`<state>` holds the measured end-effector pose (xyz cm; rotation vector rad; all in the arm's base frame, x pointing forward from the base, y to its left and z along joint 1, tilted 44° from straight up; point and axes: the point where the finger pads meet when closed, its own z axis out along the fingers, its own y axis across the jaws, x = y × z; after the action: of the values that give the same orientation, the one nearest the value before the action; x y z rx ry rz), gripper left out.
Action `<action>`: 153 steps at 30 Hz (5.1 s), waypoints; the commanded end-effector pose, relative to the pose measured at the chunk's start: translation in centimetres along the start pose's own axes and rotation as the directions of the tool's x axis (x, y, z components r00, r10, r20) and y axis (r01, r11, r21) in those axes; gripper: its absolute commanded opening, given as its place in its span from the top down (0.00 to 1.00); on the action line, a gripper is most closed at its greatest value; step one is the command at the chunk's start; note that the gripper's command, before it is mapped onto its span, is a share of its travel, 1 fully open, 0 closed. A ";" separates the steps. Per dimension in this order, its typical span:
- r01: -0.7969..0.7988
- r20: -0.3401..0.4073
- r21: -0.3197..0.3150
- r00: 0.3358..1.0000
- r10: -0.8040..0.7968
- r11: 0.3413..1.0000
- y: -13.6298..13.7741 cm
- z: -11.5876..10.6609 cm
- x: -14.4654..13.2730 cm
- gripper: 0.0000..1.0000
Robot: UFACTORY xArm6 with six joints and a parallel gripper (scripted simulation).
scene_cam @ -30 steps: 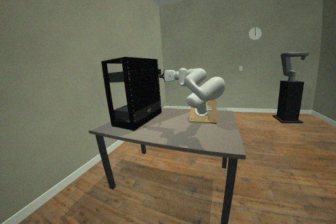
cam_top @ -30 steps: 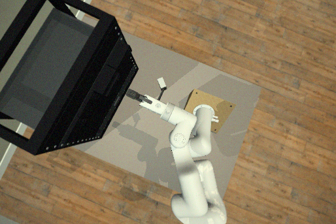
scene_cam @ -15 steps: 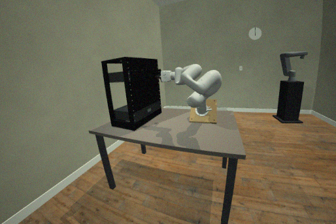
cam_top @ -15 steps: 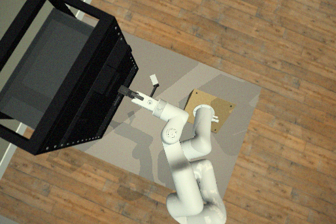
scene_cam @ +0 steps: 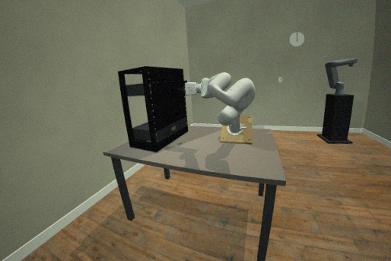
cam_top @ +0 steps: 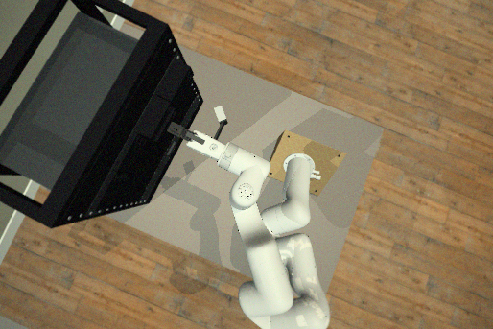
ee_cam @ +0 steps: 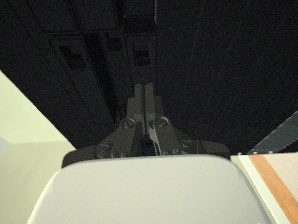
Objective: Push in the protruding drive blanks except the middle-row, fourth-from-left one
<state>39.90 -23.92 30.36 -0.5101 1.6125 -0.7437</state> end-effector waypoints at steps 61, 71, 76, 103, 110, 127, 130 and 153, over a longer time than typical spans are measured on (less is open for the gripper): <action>0.001 0.001 0.002 1.000 -0.001 1.000 -0.1 3.1 -0.1 1.00; 0.001 0.001 0.002 1.000 -0.001 1.000 -0.1 3.3 -0.1 1.00; 0.001 0.001 0.002 1.000 -0.001 1.000 -0.1 3.4 -0.1 1.00; 0.001 0.001 0.002 1.000 -0.001 1.000 -0.2 3.9 -0.1 1.00; 0.001 0.001 0.002 1.000 -0.001 1.000 -0.2 4.0 -0.1 1.00; 0.001 0.001 0.002 1.000 -0.001 1.000 -0.2 4.3 -0.1 1.00; 0.001 0.001 0.002 1.000 -0.001 1.000 -0.2 4.3 -0.1 1.00; 0.001 0.001 0.002 1.000 -0.001 1.000 -0.2 3.5 -0.1 1.00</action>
<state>44.02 -24.66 30.11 -0.5105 1.6131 -0.7429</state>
